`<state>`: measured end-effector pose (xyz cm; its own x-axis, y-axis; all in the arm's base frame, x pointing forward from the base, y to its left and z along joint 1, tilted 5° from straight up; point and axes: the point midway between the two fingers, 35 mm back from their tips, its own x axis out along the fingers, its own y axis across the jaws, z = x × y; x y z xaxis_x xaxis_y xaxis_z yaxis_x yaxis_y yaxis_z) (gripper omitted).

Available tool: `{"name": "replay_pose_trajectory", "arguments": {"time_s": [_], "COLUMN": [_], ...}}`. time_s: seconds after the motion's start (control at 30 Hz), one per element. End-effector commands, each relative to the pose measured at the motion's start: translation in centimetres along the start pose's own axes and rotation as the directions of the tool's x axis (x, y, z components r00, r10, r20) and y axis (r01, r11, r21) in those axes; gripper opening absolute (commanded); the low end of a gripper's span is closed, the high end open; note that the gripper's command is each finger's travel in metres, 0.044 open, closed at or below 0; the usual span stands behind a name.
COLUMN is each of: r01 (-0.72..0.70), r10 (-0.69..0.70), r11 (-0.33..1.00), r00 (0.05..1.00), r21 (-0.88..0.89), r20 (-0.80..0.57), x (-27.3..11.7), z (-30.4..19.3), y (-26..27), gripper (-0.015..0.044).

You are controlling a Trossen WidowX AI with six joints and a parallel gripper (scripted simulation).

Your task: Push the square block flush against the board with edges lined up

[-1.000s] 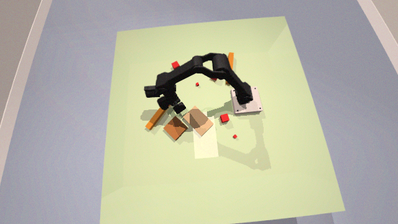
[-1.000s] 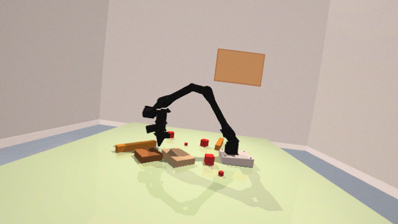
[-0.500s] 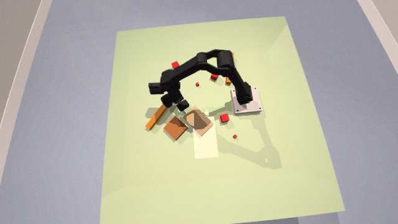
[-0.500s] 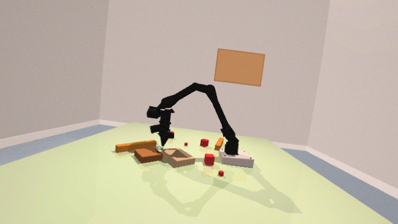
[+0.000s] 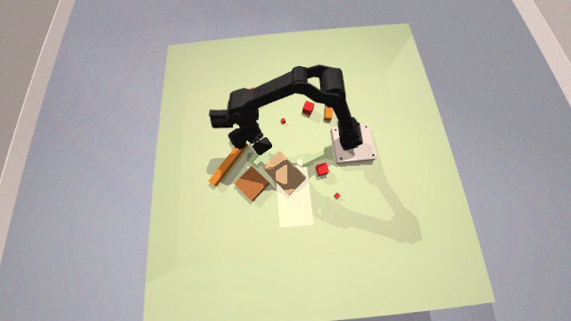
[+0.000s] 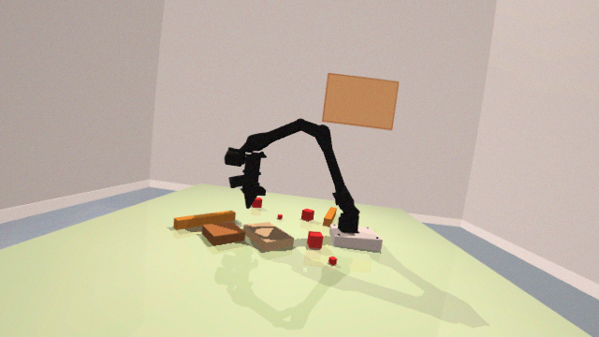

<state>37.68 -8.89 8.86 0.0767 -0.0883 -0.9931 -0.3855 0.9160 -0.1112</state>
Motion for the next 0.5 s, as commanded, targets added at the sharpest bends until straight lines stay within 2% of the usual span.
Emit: {"name": "replay_pose_trajectory", "arguments": {"time_s": [0.0,0.1,0.47], "r01": [-0.002,0.006,-0.001], "r10": [0.002,-0.006,-0.001], "r11": [1.0,1.0,0.922], "r00": [1.0,1.0,1.0], "r21": [0.005,0.024,0.388], "r20": [-0.005,0.009,0.006], "x": [-0.9,-0.8,-0.9], "z": [-0.2,0.1,0.3], "y": [0.1,0.0,2.1], "gripper": [0.0,0.0,0.0]}}
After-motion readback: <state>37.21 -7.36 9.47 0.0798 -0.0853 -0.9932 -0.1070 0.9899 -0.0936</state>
